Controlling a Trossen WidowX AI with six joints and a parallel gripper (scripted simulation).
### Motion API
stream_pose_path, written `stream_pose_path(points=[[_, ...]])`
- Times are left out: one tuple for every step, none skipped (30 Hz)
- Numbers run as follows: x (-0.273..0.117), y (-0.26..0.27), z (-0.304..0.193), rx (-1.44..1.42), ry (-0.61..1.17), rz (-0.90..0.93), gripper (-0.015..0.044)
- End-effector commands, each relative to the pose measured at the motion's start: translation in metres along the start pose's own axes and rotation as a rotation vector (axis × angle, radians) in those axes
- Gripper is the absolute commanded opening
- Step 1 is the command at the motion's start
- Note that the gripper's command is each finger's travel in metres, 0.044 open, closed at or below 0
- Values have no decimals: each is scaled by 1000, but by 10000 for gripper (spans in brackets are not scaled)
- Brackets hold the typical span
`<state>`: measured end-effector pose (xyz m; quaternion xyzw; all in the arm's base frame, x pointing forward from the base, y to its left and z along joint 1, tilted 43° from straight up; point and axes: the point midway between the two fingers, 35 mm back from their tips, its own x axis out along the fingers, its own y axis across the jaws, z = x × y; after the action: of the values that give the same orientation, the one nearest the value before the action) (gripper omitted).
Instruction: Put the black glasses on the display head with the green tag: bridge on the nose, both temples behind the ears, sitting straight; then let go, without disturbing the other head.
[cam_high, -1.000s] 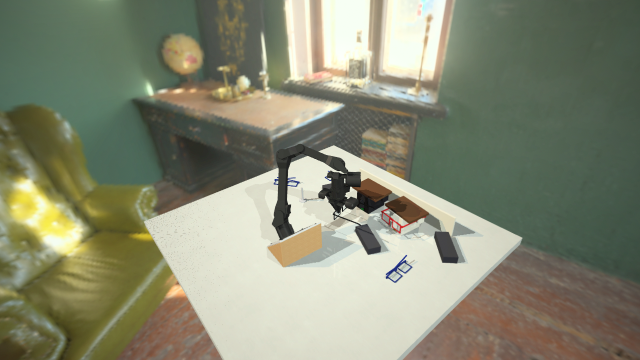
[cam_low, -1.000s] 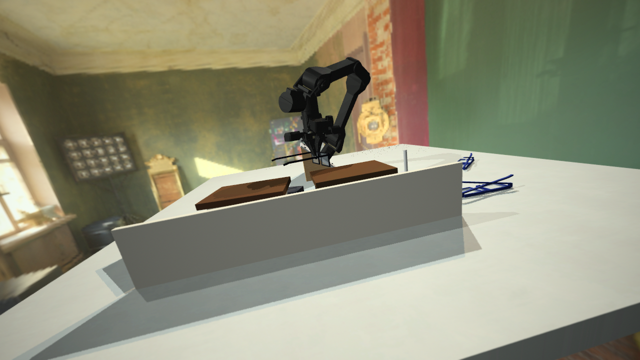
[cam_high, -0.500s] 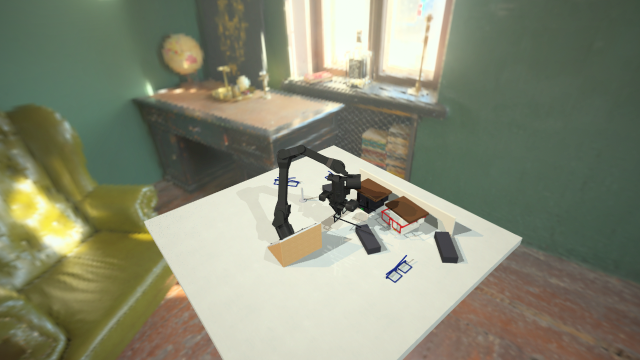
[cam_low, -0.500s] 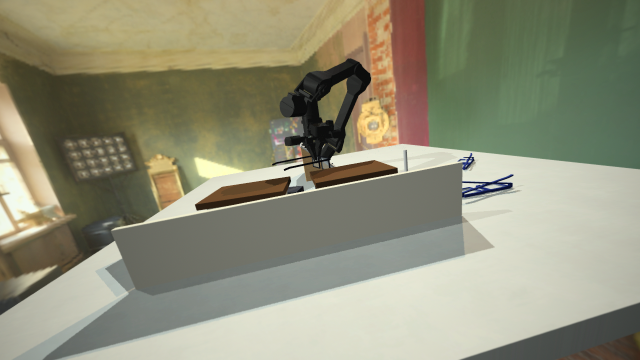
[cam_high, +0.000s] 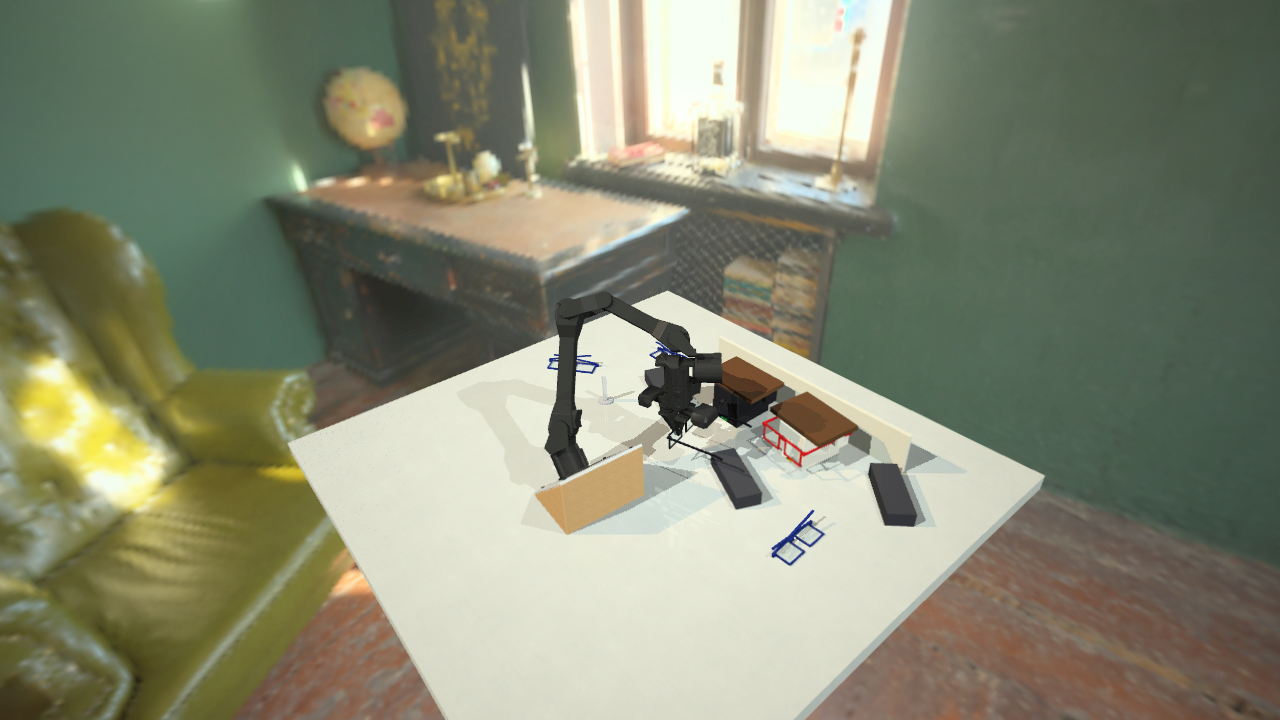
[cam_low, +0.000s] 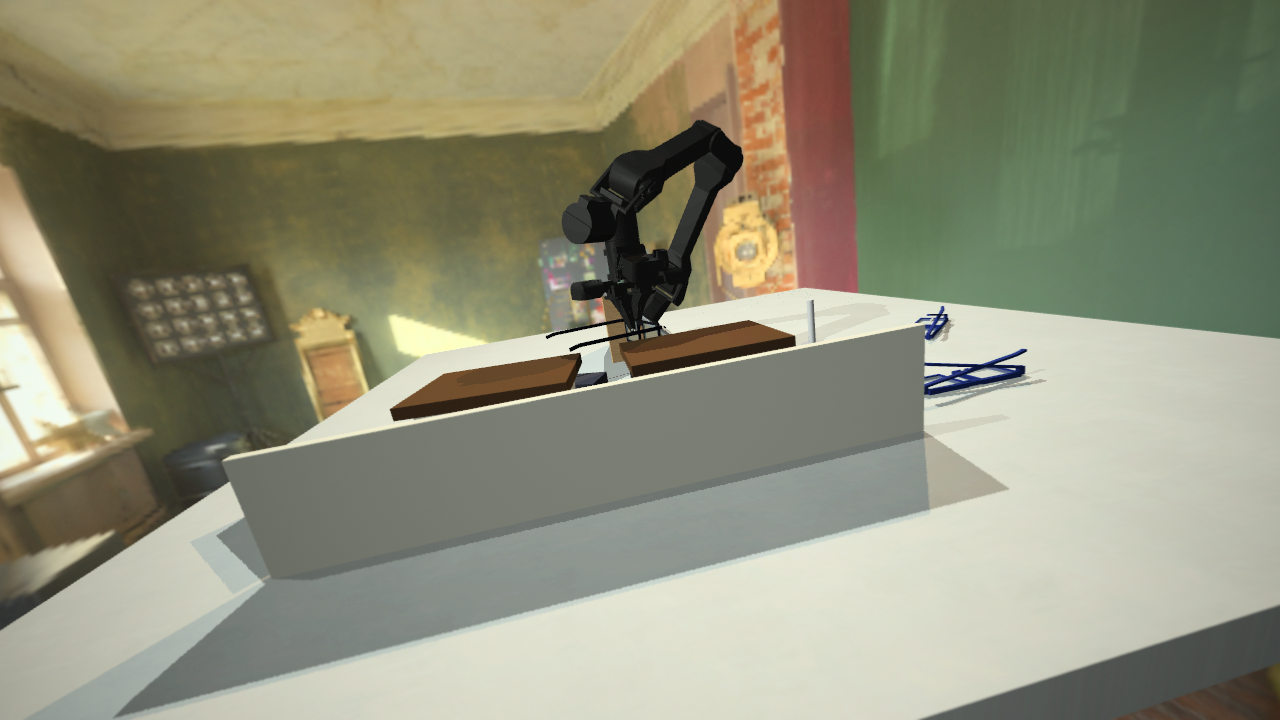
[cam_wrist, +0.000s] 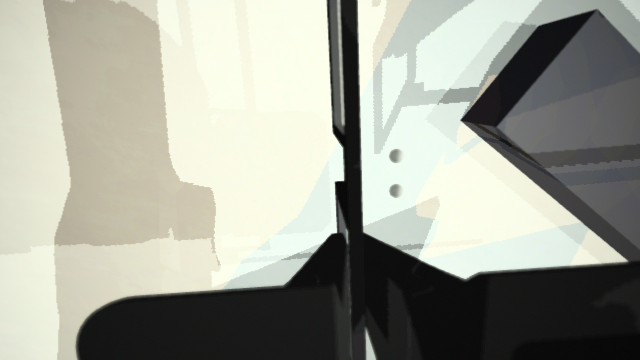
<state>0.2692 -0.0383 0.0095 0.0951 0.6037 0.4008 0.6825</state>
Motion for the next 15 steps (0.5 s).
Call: stream_pose_path(points=[[7,1,-2,8,5,12,0],[8,1,-2,8,5,12,0],[8,1,-2,8,5,12,0],[9,1,-2,8,5,12,0],[10,1,-2,8,5,12,0],[11,1,-1,8,5,12,0],[12,1,-1,8,5,12,0],[13,1,-1,8,5,12,0],[14,1,-2,8,5,12,0],[15,1,-2,8,5,12,0],[16,1,-2,8,5,12,0],[16,2,-2,8,5,12,0],[17,2,-2,8,5,12,0],[18,2,-2,8,5,12,0],[19,2,-2,8,5,12,0]])
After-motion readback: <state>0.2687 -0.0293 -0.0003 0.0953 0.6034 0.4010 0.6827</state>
